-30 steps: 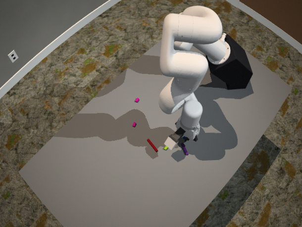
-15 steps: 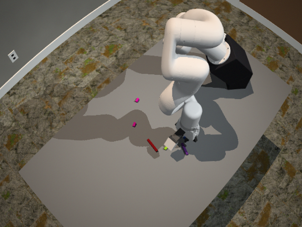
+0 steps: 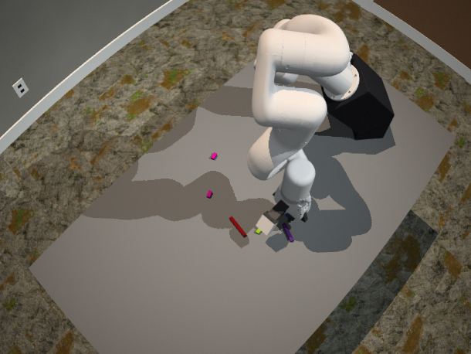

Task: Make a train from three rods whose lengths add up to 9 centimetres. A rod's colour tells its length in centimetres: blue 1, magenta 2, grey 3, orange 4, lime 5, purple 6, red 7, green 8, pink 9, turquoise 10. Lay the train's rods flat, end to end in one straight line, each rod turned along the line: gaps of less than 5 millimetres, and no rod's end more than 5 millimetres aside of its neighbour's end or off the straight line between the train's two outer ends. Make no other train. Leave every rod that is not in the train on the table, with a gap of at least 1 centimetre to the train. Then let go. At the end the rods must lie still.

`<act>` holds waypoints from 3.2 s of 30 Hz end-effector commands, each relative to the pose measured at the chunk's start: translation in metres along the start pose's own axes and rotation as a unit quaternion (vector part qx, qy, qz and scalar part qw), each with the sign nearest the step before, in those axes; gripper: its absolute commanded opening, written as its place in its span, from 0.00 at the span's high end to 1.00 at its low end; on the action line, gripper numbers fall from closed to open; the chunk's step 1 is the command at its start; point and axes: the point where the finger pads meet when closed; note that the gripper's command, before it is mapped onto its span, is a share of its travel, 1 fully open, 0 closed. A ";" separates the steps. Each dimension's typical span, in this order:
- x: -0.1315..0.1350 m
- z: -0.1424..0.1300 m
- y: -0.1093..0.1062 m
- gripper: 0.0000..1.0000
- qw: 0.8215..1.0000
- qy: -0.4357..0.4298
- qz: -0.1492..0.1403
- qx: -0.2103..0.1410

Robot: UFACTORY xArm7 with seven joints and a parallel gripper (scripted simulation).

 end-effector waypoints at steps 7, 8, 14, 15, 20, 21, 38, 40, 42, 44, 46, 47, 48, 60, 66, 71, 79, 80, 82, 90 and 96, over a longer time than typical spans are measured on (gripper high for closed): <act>-0.001 0.000 0.000 0.76 1.000 0.000 0.001 0.000; -0.001 0.000 0.000 0.76 1.000 0.000 0.001 0.000; -0.001 0.000 0.000 0.76 1.000 0.000 0.001 0.000; -0.001 0.000 0.000 0.76 1.000 0.000 0.001 0.000; -0.001 0.000 0.000 0.76 1.000 0.000 0.001 0.000; -0.001 0.000 0.000 0.76 1.000 0.000 0.001 0.000; -0.001 0.000 0.000 0.96 1.000 0.000 0.001 0.000; -0.001 0.000 0.000 0.96 1.000 0.000 0.001 0.000; -0.001 0.000 0.000 0.96 1.000 0.000 0.001 0.000; -0.001 0.000 0.000 0.96 1.000 0.000 0.001 0.000; -0.001 0.000 0.000 0.96 1.000 0.000 0.001 0.000; -0.001 0.000 0.000 0.96 1.000 0.000 0.001 0.000; -0.001 0.000 0.000 0.96 1.000 0.000 0.001 0.000; -0.001 0.000 -0.001 0.96 1.000 0.000 0.001 0.000; -0.001 0.000 -0.008 0.96 1.000 0.000 0.001 0.000; -0.001 0.000 -0.025 0.96 1.000 0.000 0.001 0.000; -0.001 0.000 -0.082 0.96 1.000 0.000 0.001 0.000; -0.001 0.000 -0.088 0.96 1.000 0.000 0.001 0.000; -0.001 0.000 -0.097 0.96 1.000 0.000 0.001 0.000; -0.001 0.000 -0.100 0.96 1.000 0.000 0.001 0.000; -0.001 0.000 -0.100 0.96 1.000 0.000 0.001 0.000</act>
Point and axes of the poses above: the point where the finger pads meet when closed, its own y axis out along the fingers, its own x axis across the jaws, z = x × y, and after that the axes turned 9 degrees about y, right-handed
